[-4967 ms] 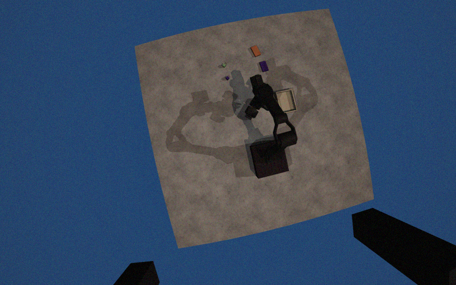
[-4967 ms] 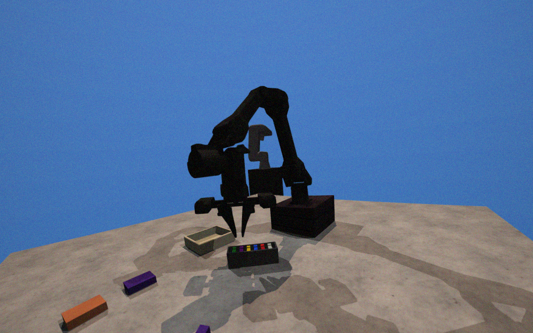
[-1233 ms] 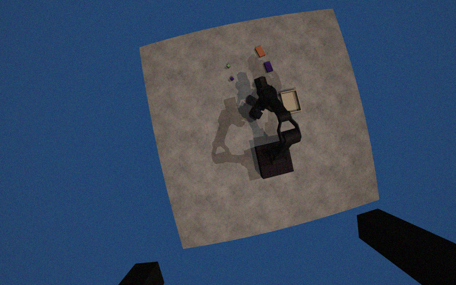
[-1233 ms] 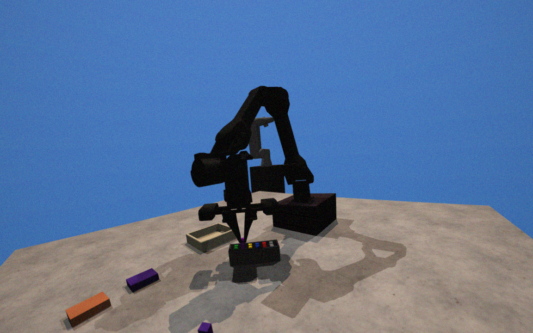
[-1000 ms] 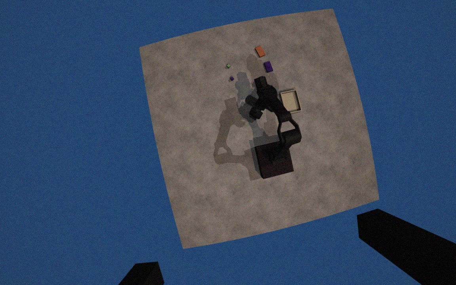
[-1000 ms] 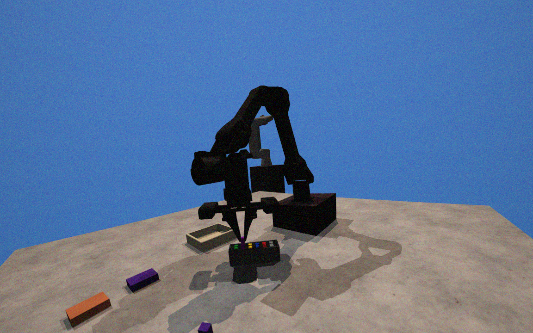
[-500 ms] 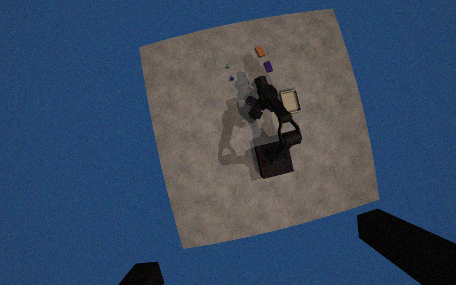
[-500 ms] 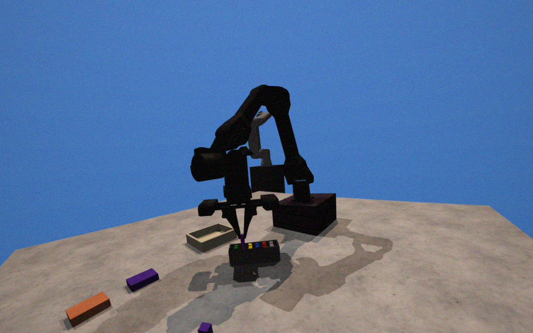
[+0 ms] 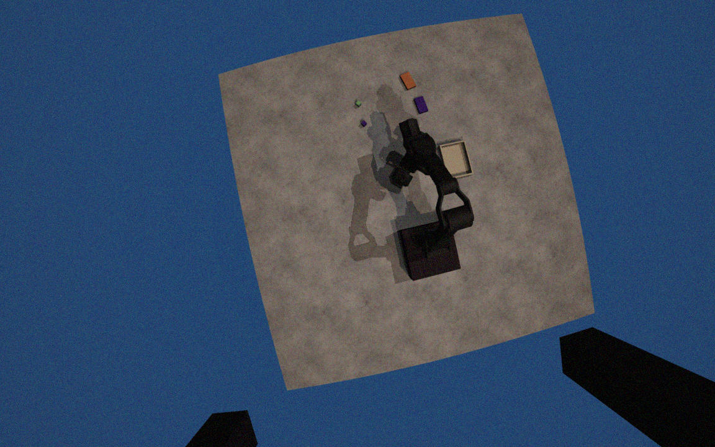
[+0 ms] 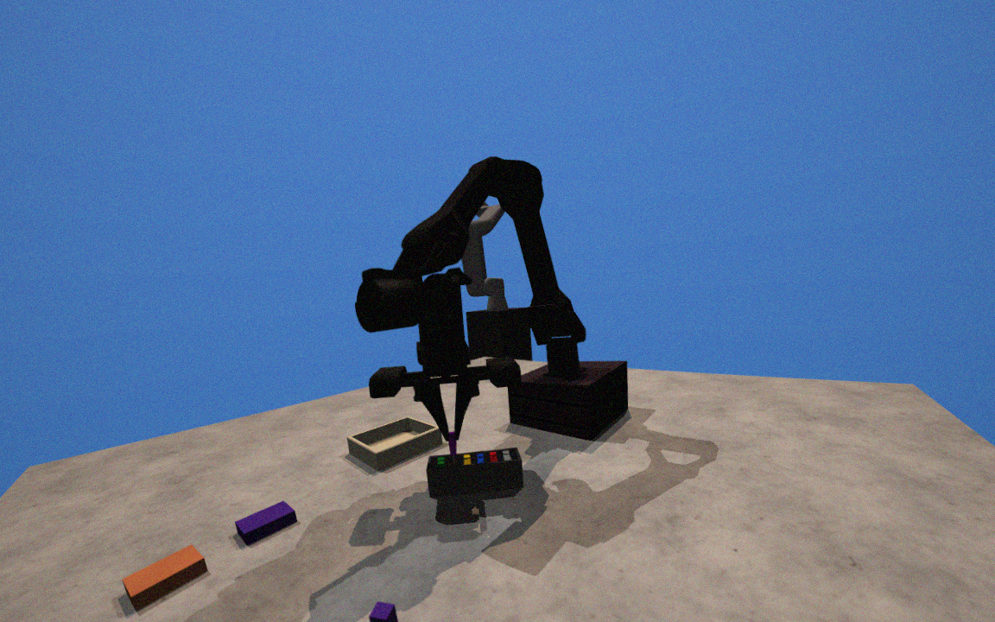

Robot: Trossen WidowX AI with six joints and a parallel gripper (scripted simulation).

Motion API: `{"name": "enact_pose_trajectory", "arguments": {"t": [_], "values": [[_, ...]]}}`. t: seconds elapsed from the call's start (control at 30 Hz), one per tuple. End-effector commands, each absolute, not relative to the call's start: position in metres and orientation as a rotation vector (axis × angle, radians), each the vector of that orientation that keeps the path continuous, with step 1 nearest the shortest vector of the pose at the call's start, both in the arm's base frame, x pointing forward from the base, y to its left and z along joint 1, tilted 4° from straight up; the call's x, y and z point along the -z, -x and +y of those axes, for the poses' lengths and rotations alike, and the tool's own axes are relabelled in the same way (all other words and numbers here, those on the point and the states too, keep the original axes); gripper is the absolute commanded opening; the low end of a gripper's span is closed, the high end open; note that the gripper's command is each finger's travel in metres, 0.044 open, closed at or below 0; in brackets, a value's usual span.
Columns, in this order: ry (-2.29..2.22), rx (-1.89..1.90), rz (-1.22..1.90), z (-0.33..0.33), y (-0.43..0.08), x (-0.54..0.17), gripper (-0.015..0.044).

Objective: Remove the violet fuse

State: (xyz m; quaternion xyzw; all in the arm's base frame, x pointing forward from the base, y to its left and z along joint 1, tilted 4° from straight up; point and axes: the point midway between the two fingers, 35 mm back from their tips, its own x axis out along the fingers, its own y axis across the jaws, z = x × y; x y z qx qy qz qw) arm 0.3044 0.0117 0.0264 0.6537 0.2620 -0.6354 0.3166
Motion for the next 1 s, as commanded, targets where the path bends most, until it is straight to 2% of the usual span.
{"name": "enact_pose_trajectory", "arguments": {"t": [0.0,0.57,0.97], "values": [[-1.723,1.674,0.682,0.011,-0.305,-0.029,0.0000],[-1.723,1.674,0.682,0.012,-0.304,-0.051,0.0000],[-1.720,1.675,0.678,-0.048,-0.311,-0.056,0.0000]]}}
